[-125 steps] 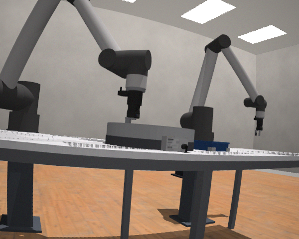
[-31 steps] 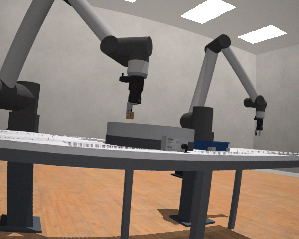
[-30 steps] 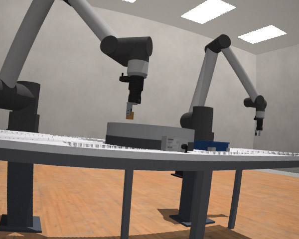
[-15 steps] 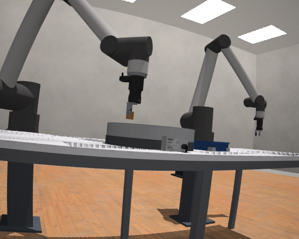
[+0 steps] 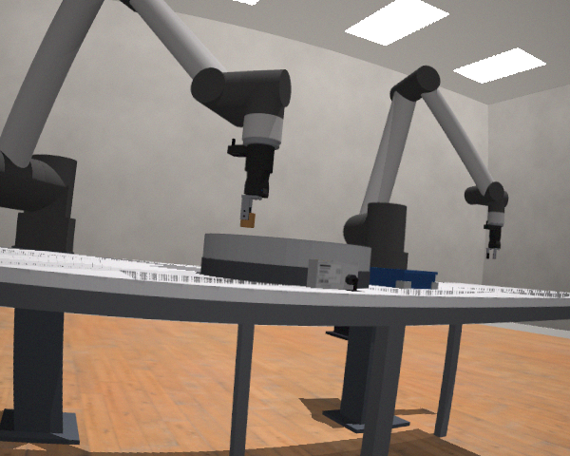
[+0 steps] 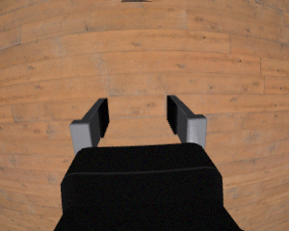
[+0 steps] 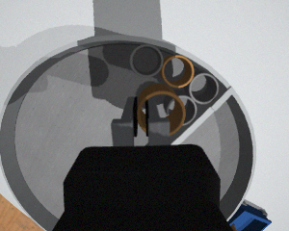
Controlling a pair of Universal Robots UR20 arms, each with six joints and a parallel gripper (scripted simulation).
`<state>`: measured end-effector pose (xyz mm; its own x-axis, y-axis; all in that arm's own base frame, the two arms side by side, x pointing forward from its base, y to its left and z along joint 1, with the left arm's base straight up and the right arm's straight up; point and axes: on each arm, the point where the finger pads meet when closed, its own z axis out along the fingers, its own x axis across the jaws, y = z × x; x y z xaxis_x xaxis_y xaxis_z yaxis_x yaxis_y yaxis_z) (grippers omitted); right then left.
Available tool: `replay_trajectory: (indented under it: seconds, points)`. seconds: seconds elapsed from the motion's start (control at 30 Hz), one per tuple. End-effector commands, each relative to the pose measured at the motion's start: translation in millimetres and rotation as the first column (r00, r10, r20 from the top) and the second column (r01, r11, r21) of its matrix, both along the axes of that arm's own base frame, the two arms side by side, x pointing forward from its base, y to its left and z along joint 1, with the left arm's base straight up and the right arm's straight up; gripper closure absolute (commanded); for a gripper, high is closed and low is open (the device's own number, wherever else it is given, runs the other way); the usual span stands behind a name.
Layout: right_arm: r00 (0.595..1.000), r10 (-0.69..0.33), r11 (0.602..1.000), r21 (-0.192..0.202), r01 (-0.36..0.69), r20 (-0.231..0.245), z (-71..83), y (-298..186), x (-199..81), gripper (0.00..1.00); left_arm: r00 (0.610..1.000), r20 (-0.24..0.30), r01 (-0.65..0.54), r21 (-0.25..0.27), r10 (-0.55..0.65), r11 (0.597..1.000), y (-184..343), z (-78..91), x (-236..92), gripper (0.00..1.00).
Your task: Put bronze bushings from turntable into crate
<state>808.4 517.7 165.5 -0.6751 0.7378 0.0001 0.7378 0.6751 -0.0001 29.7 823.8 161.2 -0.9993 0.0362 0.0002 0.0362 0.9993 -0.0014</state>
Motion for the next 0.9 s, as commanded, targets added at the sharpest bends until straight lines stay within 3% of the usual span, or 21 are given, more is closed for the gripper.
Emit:
replay_trajectory:
  seconds: [0.0, 0.4, 0.87]
  points:
    - [1.0, 0.0, 1.0, 0.001, 0.0, 0.001, 0.8, 0.3, 0.4, 1.0, 1.0, 0.0, 0.0, 0.001, 0.0, 1.0, 0.6, 0.7, 0.1, 0.0]
    - [1.0, 0.0, 1.0, 0.001, 0.0, 0.001, 0.8, 20.5, 5.0, 1.0, 1.0, 0.0, 0.0, 0.001, 0.0, 1.0, 0.6, 0.7, 0.1, 0.0]
    - [1.0, 0.0, 1.0, 0.001, 0.0, 0.001, 0.9, 123.0, 28.8, 1.0, 1.0, 0.0, 0.0, 0.001, 0.0, 1.0, 0.6, 0.7, 0.1, 0.0]
